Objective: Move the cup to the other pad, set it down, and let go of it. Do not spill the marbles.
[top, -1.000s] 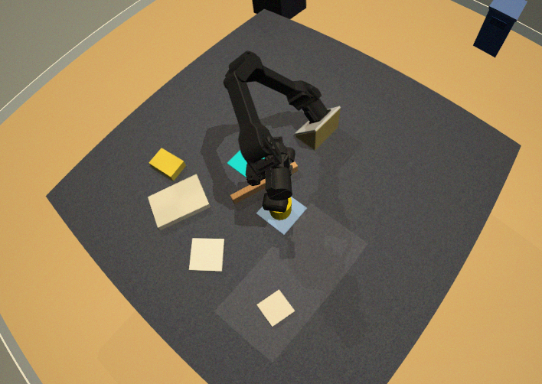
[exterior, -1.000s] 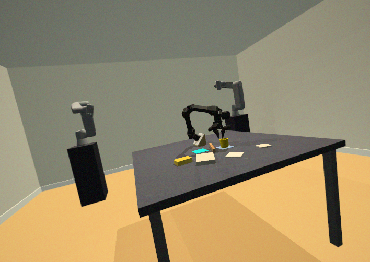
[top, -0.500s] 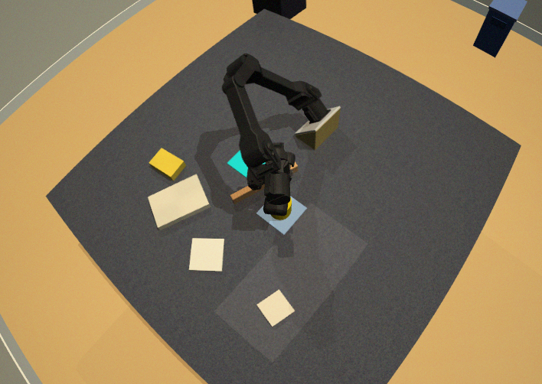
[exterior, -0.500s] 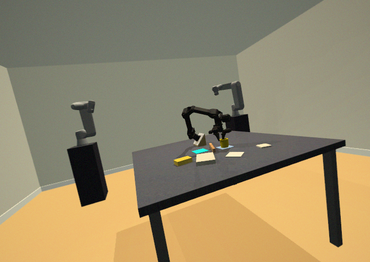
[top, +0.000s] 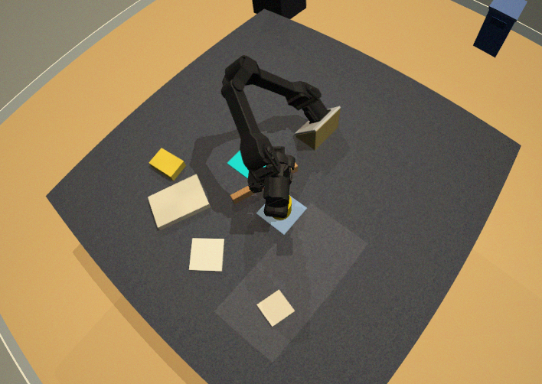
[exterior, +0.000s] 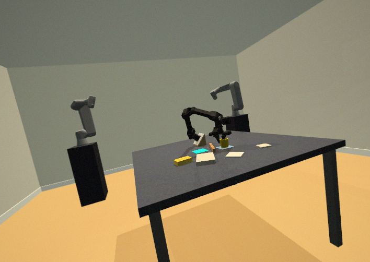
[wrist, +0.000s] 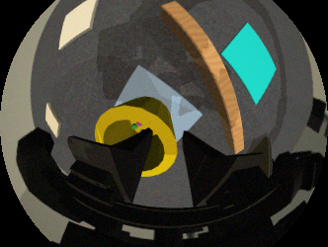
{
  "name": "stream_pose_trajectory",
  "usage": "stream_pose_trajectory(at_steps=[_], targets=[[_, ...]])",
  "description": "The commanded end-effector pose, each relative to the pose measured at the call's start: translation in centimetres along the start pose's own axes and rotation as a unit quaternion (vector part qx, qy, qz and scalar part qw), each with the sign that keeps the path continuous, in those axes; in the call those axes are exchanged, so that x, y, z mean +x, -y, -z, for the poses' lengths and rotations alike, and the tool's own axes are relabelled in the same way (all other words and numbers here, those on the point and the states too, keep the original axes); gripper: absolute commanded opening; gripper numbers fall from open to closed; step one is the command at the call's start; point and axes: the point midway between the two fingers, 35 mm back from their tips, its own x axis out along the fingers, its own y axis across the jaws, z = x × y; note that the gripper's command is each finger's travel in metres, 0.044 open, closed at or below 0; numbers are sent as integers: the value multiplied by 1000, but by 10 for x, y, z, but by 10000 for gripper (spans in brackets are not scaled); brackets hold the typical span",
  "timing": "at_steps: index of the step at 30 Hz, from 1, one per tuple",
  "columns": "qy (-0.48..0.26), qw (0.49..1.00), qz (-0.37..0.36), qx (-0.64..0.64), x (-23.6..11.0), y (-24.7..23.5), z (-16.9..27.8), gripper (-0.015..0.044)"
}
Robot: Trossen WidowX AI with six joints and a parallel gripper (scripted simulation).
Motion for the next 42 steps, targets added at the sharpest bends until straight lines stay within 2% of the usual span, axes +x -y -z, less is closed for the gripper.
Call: stream_pose_trajectory(at_steps=[1,26,42], targets=[[2,1000,1,-3,2,1,0,167],[0,1000,0,0,0,0,0,0],[0,1000,1,-3,-45,-1,0,0]])
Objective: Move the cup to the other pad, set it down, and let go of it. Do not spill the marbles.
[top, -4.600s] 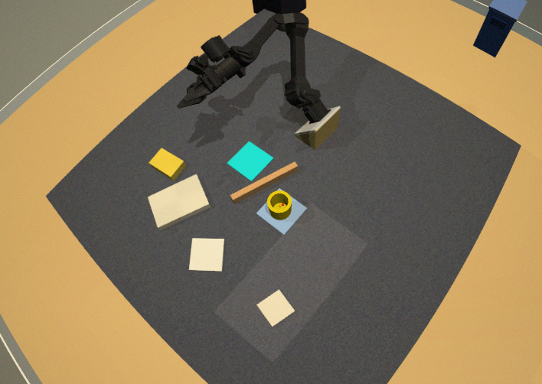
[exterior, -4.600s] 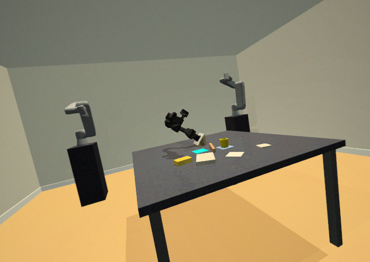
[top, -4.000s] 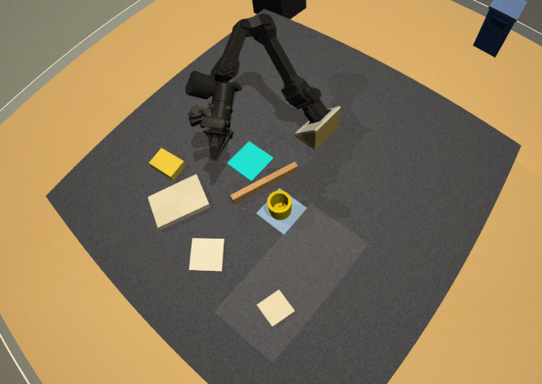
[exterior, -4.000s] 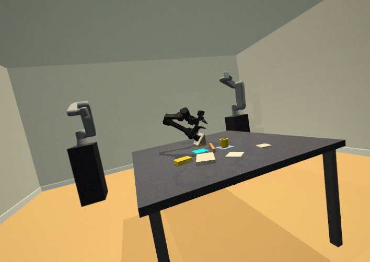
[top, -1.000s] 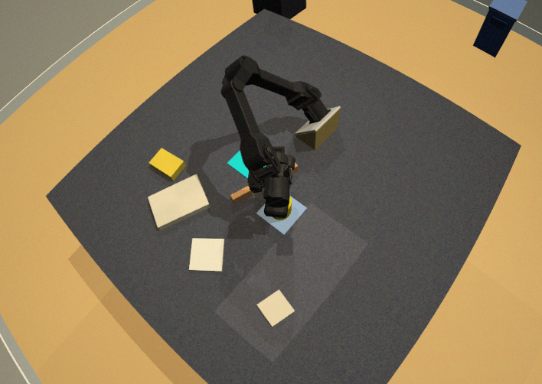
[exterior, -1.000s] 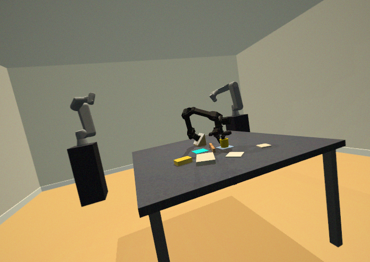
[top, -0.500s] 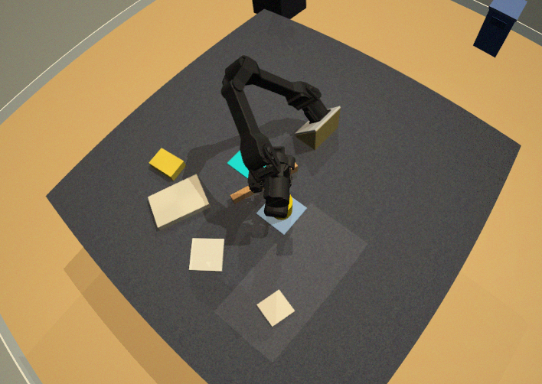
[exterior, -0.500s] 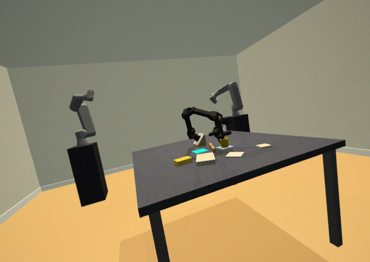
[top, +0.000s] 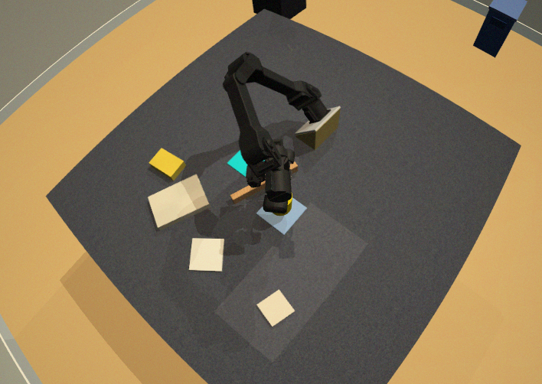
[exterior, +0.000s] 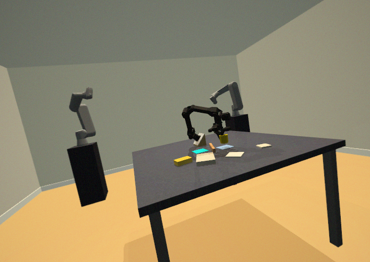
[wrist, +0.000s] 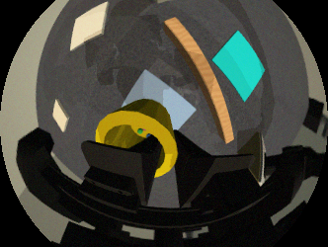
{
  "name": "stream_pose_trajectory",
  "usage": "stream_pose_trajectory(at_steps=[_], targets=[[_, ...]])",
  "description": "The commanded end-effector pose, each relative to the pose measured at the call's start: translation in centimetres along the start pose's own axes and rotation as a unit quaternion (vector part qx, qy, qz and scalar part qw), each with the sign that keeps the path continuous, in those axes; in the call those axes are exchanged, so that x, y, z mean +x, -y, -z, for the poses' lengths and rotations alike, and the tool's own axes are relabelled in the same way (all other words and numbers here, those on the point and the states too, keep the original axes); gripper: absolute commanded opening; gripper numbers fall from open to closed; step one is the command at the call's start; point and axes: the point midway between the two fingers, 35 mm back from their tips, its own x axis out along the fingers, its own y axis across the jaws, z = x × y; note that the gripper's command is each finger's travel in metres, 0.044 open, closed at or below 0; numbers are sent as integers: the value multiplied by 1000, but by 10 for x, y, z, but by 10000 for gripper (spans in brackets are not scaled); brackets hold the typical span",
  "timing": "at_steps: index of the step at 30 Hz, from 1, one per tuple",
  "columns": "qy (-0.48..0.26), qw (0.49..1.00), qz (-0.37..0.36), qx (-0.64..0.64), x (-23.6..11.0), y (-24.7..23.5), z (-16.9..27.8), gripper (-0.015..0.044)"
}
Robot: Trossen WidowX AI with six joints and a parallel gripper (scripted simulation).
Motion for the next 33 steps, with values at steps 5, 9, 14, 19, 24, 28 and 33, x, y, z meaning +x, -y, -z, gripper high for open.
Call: stream_pose_trajectory(at_steps=[5,9,14,19,24,28,33], targets=[[-1,1000,0,2,-23,0,0,0],[1,1000,-1,-1,-19,0,0,0],[1,1000,-1,-1,-19,0,0,0],[1,1000,-1,-1,-19,0,0,0],[1,1000,-1,-1,-19,0,-1,0],[1,1000,-1,0,-19,5,-4,0],[0,1000,0,0,-20,12,-10,0]])
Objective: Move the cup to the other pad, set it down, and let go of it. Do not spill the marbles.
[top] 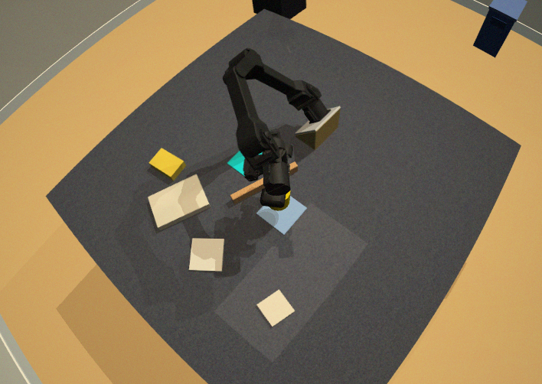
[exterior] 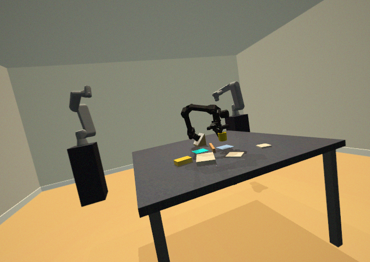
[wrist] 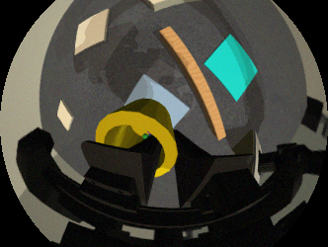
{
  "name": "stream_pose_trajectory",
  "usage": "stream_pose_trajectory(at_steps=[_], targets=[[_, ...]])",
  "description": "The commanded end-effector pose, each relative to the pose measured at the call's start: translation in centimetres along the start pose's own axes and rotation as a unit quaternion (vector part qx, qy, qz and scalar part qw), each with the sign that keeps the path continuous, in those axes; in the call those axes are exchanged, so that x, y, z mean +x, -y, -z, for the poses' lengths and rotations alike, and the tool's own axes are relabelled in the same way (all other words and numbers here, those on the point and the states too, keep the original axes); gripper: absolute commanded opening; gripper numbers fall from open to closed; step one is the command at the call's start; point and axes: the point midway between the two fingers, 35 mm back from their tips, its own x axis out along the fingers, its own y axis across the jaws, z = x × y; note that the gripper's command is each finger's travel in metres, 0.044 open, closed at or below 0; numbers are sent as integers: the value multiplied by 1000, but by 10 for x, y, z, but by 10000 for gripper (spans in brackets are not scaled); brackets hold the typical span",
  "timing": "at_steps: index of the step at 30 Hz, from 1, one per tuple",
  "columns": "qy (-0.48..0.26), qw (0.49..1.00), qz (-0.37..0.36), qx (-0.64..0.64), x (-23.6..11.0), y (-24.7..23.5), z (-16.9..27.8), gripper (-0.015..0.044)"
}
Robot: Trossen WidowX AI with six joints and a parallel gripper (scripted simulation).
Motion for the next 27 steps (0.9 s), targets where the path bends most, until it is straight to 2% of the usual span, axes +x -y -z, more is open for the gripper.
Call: stream_pose_trajectory(at_steps=[1,27], targets=[[1,1000,2,-2,1,7,-6,0],[1,1000,4,-1,-3,48,-37,0]])
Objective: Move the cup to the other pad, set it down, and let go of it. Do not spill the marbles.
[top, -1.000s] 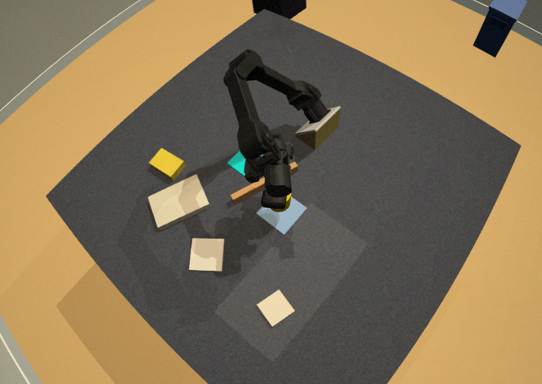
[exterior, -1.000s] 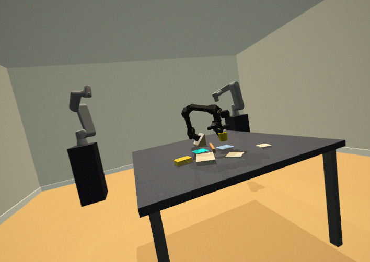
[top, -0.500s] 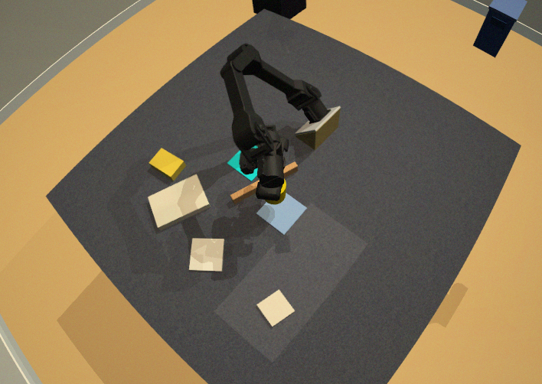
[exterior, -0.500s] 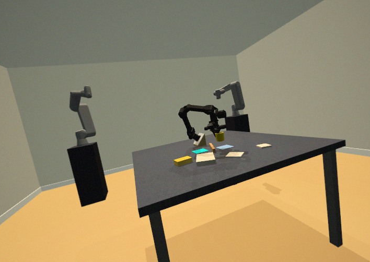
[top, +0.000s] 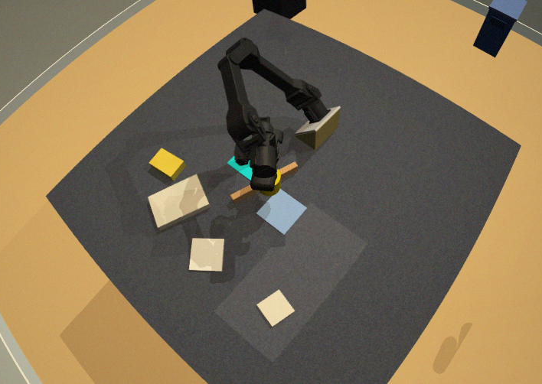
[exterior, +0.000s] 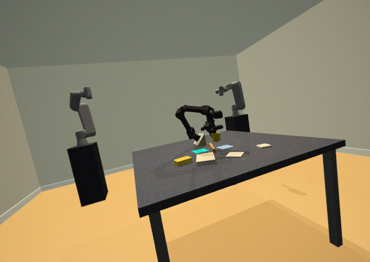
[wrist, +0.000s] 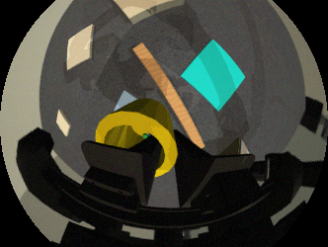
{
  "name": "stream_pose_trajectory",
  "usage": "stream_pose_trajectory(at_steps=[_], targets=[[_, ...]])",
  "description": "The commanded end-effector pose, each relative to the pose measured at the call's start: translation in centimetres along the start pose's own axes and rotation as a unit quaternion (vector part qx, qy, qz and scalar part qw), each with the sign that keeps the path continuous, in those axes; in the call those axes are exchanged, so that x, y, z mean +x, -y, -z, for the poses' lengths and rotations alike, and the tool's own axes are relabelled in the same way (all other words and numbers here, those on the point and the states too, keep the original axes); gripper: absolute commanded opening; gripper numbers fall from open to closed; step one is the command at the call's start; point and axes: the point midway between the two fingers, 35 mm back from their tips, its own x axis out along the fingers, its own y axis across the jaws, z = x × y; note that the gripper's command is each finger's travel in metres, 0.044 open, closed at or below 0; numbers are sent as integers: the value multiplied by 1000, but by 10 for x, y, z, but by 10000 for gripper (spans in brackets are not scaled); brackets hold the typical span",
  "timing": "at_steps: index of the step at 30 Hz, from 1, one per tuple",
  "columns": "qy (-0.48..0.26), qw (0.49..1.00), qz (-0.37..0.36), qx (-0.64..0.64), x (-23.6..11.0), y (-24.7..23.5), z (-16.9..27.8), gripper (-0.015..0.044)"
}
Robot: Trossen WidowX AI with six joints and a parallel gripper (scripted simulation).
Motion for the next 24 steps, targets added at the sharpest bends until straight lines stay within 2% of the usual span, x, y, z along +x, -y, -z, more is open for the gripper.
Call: stream_pose_trajectory(at_steps=[1,24], targets=[[2,1000,3,-3,1,9,-6,0],[2,1000,4,-4,-2,45,-35,0]])
